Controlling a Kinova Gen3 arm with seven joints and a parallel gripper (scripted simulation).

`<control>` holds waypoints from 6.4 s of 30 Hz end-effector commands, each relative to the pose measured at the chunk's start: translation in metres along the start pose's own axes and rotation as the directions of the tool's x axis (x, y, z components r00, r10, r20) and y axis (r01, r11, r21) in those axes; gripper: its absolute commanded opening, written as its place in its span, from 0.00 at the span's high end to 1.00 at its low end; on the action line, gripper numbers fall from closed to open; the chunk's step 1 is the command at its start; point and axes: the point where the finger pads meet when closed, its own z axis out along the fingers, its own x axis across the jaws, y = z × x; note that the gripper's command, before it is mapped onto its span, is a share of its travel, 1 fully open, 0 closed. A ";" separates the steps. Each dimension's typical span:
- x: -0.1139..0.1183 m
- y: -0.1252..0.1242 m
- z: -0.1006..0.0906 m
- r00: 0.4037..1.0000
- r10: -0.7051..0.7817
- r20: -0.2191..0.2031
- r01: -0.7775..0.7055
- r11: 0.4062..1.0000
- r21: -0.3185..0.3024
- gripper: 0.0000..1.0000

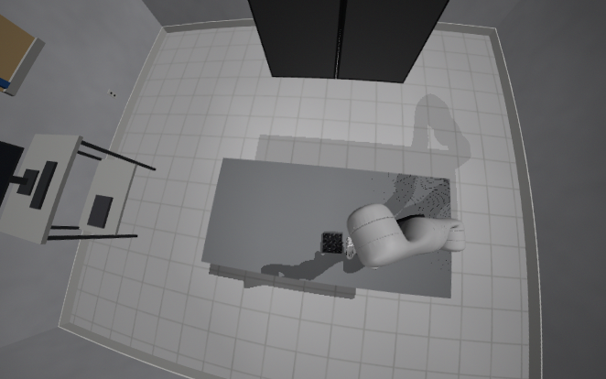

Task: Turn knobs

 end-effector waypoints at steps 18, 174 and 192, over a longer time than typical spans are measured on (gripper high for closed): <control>0.000 0.000 0.000 1.000 0.000 0.000 0.000 1.000 0.001 0.00; -0.012 -0.082 -0.020 -0.227 -0.974 -0.001 0.974 -0.227 -0.001 0.54; -0.012 -0.082 -0.015 -0.227 -0.974 -0.001 0.974 -0.227 0.000 0.54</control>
